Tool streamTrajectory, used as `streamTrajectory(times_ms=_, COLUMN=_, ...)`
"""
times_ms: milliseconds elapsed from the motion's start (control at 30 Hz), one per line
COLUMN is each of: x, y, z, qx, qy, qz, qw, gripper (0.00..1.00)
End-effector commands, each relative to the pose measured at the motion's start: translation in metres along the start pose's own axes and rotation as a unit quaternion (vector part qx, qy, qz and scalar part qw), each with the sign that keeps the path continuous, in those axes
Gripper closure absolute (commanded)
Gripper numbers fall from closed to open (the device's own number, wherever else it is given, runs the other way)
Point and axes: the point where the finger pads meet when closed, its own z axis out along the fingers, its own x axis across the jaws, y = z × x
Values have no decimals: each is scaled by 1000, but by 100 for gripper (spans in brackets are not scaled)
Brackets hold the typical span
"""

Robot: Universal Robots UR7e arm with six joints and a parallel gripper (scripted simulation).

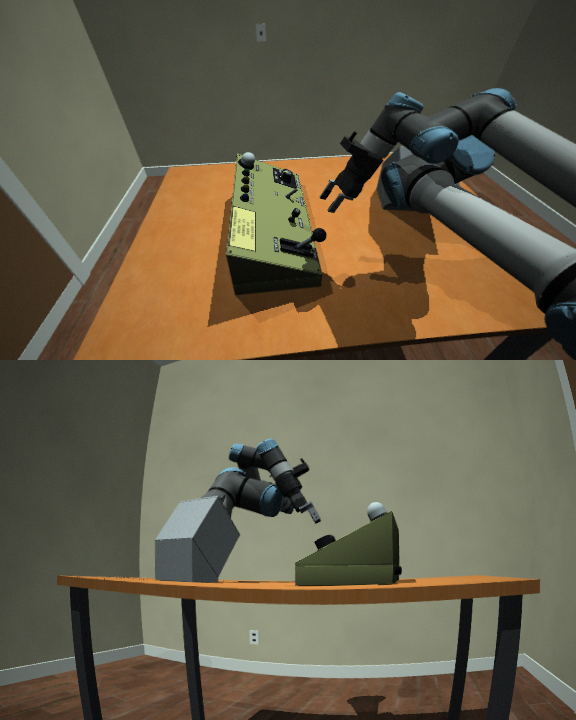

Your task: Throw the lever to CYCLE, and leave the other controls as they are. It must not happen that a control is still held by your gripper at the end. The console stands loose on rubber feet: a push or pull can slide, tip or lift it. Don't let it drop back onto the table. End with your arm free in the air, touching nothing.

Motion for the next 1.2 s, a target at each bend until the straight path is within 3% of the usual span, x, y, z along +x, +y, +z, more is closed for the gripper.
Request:
streamTrajectory(times_ms=0, x=0, y=0, z=0, qx=0, qy=0, qz=0, qw=1000, gripper=0)
streamTrajectory(times_ms=800, x=1, y=-1, z=-1, qx=0, qy=0, qz=0, qw=1000, gripper=0)
streamTrajectory(times_ms=1167, x=16, y=-5, z=-7, qx=0, qy=1, qz=0, qw=1000, gripper=0)
